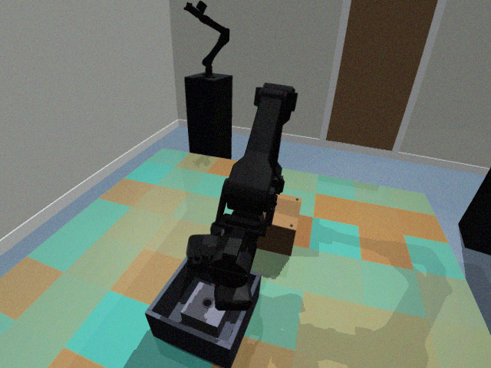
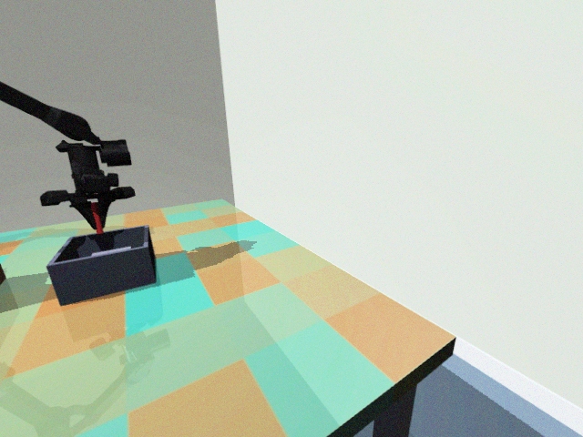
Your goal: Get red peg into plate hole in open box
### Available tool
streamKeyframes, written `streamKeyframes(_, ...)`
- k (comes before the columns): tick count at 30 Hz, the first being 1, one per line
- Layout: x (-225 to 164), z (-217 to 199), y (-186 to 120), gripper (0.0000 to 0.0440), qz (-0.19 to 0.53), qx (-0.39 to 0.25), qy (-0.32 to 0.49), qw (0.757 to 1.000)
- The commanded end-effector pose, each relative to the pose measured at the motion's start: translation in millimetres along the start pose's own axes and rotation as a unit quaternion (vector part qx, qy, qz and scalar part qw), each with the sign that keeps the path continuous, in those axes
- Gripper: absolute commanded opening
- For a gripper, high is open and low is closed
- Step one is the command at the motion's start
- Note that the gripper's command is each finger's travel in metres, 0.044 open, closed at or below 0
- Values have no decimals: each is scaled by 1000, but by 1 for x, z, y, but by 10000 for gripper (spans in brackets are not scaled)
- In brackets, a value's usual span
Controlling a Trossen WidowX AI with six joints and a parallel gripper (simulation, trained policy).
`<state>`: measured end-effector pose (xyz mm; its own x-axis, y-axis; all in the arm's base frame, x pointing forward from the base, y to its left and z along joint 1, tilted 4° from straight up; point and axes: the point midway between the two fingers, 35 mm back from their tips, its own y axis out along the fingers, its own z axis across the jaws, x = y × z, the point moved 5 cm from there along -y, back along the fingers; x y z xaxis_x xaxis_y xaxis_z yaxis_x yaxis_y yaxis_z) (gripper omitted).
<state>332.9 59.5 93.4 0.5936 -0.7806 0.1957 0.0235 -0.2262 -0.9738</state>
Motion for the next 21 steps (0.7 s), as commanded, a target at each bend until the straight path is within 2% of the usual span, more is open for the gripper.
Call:
streamKeyframes(1, 11, 1, 12, 0, 11, 1, -10, 1000)
streamKeyframes(8, 19, 1, 39, 11, 34, 8, -38, 999)
streamKeyframes(14, 20, 2, 62, 142, 58, 8, -54, 997)
streamKeyframes(18, 30, 5, 65, 153, 59, 16, -68, 996)
streamKeyframes(21, 36, 8, 63, 203, 67, 18, -67, 995)
